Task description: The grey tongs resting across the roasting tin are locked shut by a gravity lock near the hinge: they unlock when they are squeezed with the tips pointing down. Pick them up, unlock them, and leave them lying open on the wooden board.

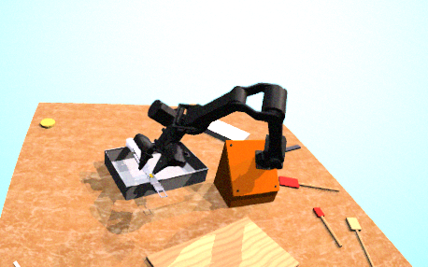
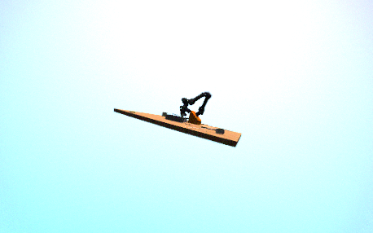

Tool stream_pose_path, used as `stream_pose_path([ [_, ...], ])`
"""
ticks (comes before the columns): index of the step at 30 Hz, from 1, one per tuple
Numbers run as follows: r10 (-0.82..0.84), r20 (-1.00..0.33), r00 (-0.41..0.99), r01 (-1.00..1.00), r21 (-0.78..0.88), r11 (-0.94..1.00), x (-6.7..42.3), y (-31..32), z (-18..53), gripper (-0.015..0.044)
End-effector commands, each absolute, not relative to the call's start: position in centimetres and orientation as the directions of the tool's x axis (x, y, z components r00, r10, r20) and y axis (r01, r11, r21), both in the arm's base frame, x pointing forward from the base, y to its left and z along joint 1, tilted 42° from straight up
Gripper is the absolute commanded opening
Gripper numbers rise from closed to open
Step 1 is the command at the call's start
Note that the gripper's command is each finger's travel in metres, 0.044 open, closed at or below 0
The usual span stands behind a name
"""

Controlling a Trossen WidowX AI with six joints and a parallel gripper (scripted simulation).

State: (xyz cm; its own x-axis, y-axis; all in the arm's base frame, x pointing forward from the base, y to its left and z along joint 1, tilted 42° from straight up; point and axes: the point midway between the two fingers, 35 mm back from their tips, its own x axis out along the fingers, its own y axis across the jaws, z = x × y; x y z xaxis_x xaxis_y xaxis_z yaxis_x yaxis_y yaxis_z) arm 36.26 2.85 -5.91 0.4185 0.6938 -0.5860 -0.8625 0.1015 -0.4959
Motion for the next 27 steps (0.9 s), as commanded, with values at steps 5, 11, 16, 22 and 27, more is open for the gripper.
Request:
stream_pose_path([
  [5,0.692,-0.589,0.417,-0.865,-0.49,0.105,36.8,3.9,-7.0,0.026],
  [11,0.693,-0.587,0.419,-0.865,-0.491,0.106,37.1,4.7,-7.5,0.026],
  [16,0.694,-0.585,0.42,-0.864,-0.492,0.108,37.4,5.3,-7.9,0.026],
  [22,0.695,-0.584,0.42,-0.864,-0.492,0.108,37.4,5.4,-8.0,0.026],
  [27,0.691,-0.584,0.426,-0.86,-0.499,0.108,37.5,5.1,-7.7,0.0155],
])
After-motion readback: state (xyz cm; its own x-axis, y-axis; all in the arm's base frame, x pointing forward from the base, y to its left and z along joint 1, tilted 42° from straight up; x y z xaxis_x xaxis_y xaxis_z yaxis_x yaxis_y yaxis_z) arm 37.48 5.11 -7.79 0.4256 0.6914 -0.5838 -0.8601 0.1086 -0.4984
